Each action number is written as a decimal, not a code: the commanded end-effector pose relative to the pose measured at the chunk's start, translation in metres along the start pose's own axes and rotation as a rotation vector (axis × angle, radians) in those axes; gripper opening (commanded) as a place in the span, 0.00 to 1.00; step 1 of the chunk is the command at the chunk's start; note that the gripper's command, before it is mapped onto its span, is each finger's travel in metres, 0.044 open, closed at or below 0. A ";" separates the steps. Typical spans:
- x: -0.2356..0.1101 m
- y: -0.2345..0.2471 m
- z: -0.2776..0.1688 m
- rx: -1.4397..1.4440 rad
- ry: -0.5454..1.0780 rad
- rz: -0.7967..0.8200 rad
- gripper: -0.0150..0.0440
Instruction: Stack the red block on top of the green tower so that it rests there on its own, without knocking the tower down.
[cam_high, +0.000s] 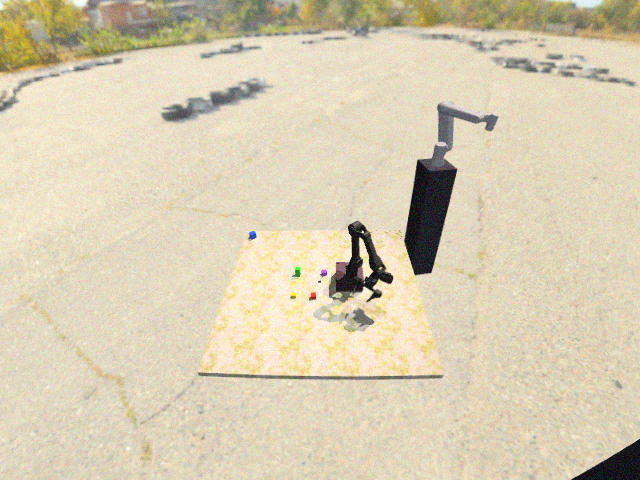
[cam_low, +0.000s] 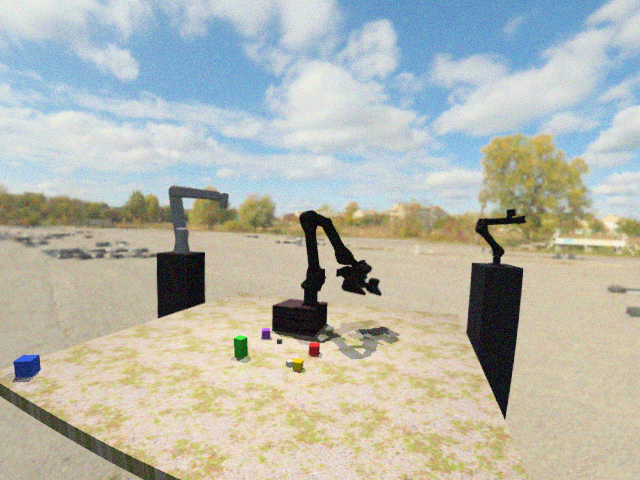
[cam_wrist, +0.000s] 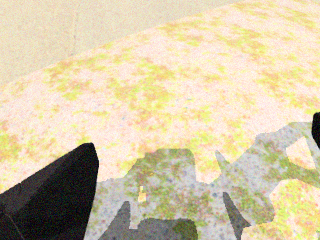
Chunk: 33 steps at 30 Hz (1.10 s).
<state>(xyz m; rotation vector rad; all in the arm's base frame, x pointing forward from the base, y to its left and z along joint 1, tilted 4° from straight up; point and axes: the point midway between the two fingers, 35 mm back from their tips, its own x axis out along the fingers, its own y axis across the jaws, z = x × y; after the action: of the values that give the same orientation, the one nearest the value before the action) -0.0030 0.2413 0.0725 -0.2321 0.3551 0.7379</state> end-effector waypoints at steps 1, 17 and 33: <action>0.013 -0.001 -0.003 0.026 0.081 -0.035 1.00; 0.069 -0.052 -0.007 0.001 0.369 -0.280 1.00; 0.101 -0.122 -0.018 0.078 0.676 -0.469 1.00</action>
<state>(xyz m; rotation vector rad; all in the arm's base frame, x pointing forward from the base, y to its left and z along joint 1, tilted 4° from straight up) 0.1343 0.2165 0.0285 -0.4643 0.8776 0.2038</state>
